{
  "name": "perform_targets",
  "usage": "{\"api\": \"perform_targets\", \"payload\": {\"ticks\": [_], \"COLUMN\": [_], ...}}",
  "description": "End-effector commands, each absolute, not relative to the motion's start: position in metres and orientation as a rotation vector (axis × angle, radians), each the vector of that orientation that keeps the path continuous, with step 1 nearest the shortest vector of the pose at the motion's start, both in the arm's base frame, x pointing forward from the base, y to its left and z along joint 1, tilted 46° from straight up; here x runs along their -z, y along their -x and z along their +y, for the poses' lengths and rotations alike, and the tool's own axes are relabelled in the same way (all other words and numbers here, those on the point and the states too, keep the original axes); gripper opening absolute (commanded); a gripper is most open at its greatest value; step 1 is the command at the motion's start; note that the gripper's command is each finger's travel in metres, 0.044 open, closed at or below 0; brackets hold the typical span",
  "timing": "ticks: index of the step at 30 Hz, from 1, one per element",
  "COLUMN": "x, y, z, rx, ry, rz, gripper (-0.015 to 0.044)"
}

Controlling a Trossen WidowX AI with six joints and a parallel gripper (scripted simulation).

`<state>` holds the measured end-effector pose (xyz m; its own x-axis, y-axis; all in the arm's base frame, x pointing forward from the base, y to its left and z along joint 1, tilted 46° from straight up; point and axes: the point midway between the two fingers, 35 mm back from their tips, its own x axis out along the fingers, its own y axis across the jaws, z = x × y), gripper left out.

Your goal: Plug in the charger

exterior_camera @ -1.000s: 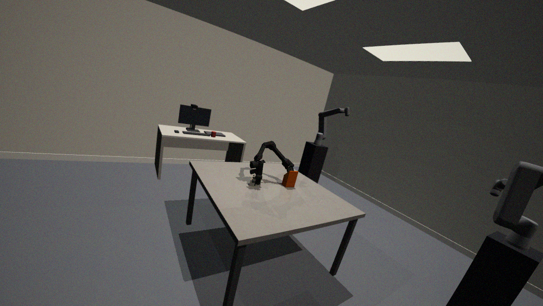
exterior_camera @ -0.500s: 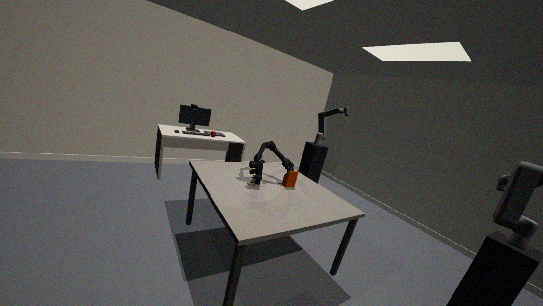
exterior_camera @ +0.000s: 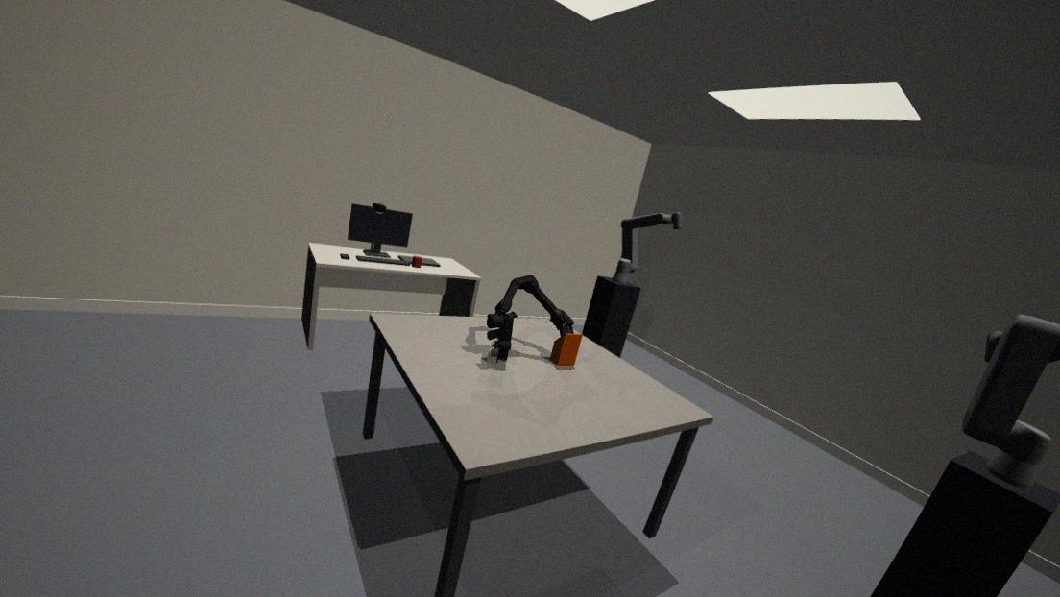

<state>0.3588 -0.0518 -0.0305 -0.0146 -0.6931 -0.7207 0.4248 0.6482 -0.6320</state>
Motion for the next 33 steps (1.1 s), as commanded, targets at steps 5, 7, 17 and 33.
{"api": "perform_targets", "payload": {"ticks": [5,7,17,33], "x": [0.0295,0.0296,0.0303,0.0303], "y": [-0.367,-0.3668,-0.3657,-0.3641], "z": [-0.0571,-0.0571,-0.057,-0.0557], "rx": [0.911,0.911,0.911,0.911], "ry": [0.236,0.236,0.236,0.236], "rz": [1.278,1.278,1.278,1.278], "gripper": [0.0,0.0,0.0,0.0]}}
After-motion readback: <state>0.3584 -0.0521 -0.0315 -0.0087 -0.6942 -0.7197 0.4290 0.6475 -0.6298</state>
